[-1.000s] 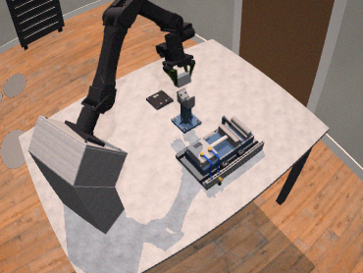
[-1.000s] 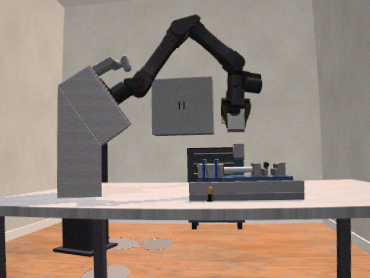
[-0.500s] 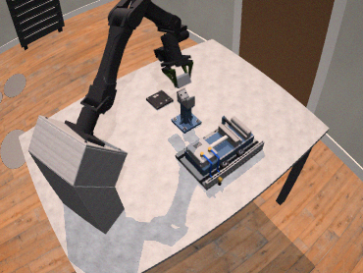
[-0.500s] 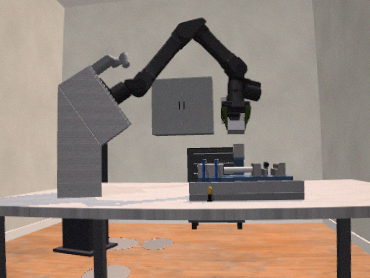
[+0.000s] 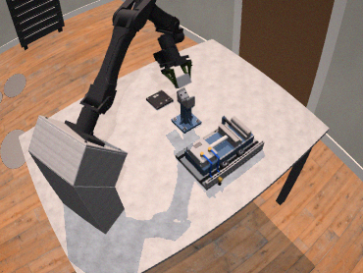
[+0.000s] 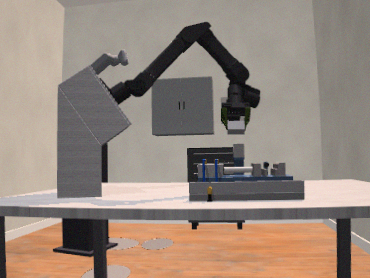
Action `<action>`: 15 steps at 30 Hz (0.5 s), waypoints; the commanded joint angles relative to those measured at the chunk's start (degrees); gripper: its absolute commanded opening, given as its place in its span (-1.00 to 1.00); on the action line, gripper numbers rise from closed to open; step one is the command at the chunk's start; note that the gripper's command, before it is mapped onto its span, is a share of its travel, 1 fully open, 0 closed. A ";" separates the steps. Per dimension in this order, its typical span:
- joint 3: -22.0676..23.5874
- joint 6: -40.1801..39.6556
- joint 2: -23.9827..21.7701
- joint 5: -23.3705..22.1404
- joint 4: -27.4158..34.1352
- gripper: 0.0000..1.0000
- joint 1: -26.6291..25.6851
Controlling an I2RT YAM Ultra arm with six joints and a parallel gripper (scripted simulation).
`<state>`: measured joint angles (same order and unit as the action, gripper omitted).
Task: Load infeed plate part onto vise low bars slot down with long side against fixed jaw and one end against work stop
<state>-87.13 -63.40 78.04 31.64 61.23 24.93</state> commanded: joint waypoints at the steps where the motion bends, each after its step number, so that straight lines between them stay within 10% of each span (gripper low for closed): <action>1: -2.87 2.54 0.24 5.04 3.40 -1.00 1.13; 15: -5.58 6.73 2.89 9.93 7.48 -1.00 3.24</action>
<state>-90.30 -58.22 81.19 38.33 65.95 27.55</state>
